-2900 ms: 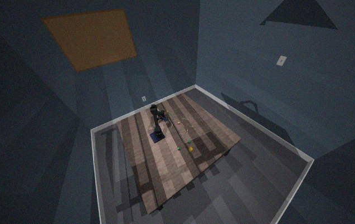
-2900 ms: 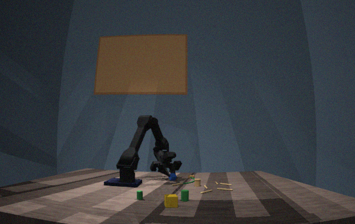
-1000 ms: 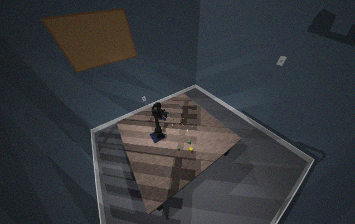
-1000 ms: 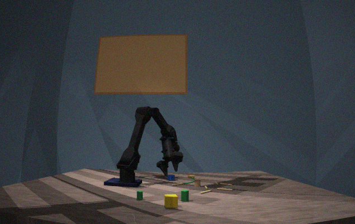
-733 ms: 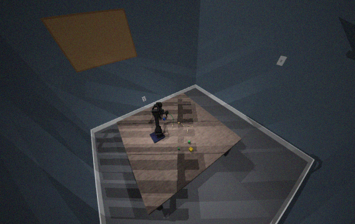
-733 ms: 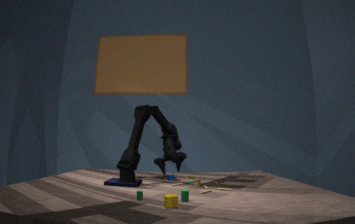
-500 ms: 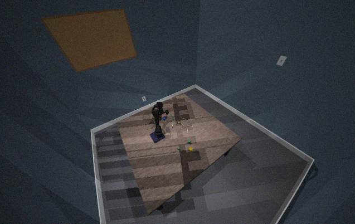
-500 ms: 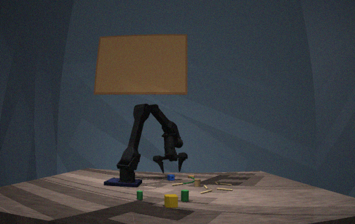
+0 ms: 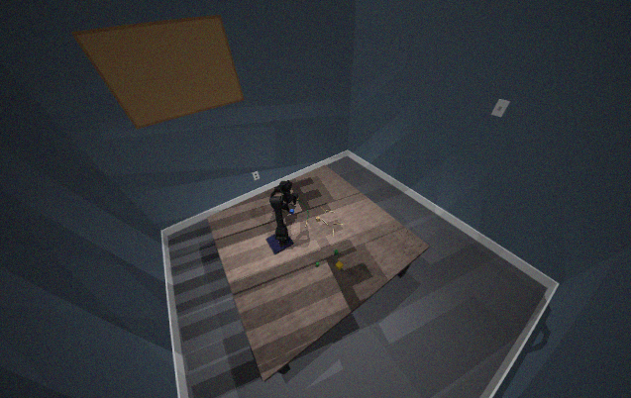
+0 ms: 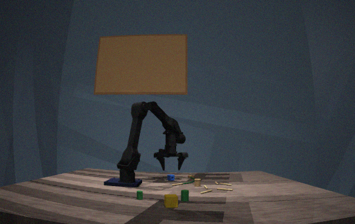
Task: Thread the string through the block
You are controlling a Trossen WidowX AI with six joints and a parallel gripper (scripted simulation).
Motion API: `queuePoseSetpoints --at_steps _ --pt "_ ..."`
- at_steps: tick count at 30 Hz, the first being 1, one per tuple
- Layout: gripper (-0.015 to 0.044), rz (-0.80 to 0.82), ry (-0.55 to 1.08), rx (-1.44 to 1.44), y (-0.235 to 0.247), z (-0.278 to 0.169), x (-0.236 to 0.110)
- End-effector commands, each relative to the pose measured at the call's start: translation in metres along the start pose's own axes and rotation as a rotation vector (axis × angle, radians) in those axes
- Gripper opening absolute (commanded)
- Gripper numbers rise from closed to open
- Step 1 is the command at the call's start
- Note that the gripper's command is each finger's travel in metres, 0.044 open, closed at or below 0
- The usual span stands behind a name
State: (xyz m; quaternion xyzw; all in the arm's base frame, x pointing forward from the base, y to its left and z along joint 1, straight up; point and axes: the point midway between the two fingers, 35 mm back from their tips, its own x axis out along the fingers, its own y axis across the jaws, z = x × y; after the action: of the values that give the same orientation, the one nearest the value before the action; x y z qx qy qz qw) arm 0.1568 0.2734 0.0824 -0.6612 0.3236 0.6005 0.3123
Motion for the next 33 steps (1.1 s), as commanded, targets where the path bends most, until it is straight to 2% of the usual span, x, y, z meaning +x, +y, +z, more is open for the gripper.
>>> queuePoseSetpoints --at_steps 1,20,28,33 --pt "0.044 -0.025 -0.094 -0.409 0.0024 -0.002 -0.0039" --pt "0.044 -0.025 -0.094 -0.409 0.0019 -0.0029 -0.0041" --pt "0.024 -0.025 -0.088 -0.402 0.0021 -0.0028 -0.0041" --pt "0.024 -0.025 -0.088 -0.402 0.002 -0.0029 -0.0041"
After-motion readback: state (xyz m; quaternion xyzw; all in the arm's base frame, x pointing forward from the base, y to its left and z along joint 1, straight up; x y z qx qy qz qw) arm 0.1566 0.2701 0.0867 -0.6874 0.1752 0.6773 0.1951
